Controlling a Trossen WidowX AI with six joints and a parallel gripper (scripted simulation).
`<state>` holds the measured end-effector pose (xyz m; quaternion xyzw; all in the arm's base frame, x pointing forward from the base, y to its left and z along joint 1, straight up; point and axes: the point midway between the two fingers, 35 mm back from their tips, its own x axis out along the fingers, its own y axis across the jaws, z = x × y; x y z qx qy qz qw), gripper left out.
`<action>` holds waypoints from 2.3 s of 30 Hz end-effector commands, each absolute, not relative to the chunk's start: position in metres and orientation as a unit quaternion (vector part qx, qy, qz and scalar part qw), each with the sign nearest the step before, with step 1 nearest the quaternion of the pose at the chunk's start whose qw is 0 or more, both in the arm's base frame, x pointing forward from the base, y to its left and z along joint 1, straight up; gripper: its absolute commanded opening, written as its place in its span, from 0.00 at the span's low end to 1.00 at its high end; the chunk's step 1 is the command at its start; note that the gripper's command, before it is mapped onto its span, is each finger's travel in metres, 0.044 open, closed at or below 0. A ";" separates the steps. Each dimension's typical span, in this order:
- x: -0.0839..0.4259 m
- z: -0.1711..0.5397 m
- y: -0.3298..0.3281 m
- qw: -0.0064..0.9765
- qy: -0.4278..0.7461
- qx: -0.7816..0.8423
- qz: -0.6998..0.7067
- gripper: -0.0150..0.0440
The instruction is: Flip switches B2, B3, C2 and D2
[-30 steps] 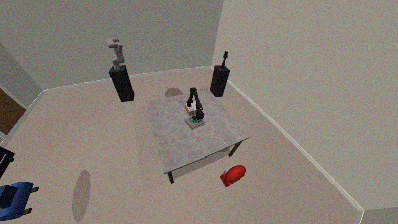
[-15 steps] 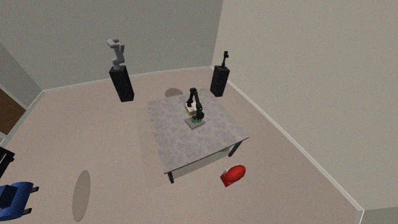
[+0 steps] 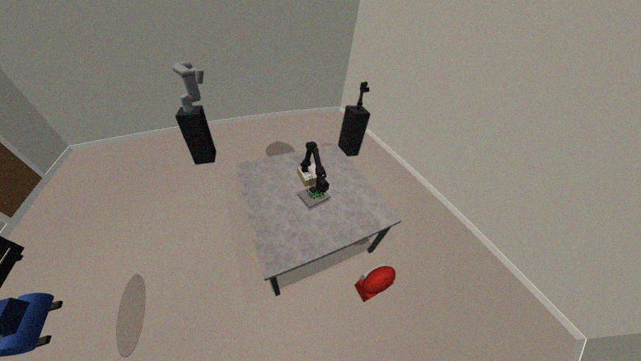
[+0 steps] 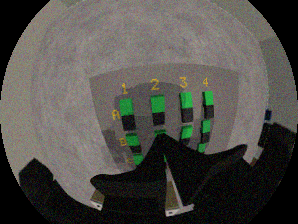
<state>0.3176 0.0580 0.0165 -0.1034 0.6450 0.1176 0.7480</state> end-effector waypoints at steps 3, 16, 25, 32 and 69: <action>0.317 0.014 0.058 0.746 0.647 -0.105 0.117 0.25; 0.317 0.012 0.058 0.746 0.647 -0.105 0.117 0.25; 0.317 0.011 0.058 0.746 0.647 -0.105 0.117 0.25; 0.317 0.010 0.058 0.746 0.647 -0.105 0.117 0.25; 0.323 0.039 0.024 0.746 0.647 -0.106 0.115 0.25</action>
